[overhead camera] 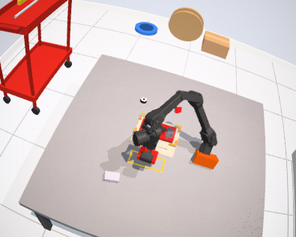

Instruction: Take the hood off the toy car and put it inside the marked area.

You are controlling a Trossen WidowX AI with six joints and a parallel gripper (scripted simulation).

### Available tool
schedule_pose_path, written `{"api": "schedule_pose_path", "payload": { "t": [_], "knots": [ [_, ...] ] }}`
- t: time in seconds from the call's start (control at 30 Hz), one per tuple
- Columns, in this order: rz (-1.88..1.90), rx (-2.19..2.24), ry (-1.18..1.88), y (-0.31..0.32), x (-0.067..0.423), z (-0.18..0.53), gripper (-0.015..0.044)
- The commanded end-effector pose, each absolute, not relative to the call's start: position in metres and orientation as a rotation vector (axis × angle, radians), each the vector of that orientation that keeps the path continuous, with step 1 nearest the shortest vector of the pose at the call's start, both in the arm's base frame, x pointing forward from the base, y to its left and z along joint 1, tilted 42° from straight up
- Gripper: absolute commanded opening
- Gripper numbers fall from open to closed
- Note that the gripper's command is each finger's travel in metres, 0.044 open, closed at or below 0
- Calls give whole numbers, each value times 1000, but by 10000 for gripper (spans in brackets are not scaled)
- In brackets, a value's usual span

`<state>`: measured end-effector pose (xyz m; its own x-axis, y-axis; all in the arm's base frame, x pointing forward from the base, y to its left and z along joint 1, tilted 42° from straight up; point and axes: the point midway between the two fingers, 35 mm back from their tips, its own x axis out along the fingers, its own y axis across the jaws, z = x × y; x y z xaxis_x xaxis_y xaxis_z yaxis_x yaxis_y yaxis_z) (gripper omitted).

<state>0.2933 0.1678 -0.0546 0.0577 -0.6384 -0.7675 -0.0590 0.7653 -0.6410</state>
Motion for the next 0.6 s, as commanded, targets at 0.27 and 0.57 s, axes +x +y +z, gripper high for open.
{"api": "schedule_pose_path", "payload": {
  "t": [0.27,0.57],
  "knots": [
    [-485,-613,1473,159,292,-63,0],
    [-486,-613,1472,154,292,-68,0]
  ]
}}
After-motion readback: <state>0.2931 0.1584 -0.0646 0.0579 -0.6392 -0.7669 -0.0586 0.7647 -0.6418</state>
